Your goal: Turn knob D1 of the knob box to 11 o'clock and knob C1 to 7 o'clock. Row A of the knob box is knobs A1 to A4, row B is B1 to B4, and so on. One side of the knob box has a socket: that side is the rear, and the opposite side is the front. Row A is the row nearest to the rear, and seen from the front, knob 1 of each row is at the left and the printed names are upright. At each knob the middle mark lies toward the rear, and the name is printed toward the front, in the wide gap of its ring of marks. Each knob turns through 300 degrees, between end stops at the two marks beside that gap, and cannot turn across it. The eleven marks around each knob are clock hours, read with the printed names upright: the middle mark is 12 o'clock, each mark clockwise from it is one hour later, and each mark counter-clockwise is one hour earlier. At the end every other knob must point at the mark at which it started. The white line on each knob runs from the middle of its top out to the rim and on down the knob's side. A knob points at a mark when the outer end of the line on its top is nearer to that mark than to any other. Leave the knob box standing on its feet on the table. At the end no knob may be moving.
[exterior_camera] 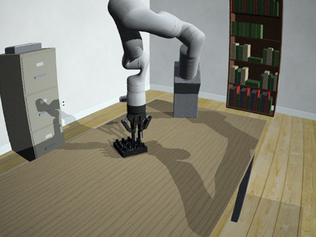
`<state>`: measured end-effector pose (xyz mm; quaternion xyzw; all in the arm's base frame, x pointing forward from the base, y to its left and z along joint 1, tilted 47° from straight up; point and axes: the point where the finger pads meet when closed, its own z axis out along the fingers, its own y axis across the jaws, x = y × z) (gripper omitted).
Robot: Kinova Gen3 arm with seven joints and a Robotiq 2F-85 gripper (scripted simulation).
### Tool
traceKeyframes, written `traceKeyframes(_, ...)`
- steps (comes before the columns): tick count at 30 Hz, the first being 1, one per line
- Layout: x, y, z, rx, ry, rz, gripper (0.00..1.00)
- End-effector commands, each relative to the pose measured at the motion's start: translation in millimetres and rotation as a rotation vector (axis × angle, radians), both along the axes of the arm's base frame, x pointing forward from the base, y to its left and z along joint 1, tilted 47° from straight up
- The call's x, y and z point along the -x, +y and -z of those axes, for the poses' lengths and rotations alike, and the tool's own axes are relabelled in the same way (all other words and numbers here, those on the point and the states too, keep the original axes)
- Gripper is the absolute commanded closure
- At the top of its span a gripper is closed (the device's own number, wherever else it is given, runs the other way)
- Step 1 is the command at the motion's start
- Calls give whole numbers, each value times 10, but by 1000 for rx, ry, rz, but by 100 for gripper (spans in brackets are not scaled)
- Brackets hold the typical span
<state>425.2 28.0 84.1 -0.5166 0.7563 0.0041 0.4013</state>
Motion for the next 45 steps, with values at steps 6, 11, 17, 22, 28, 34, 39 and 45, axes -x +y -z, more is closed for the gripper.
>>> traceKeyframes(6,0,-2,-2,0,0,0,81)
traceKeyframes(11,0,-2,-2,0,0,0,81)
traceKeyframes(17,9,-8,-12,0,0,0,81)
traceKeyframes(22,53,-39,-62,0,0,0,81)
traceKeyframes(28,139,-99,-158,0,0,0,81)
traceKeyframes(34,216,-152,-245,0,0,0,81)
traceKeyframes(39,229,-162,-259,0,0,0,81)
traceKeyframes(45,229,-162,-259,0,0,0,81)
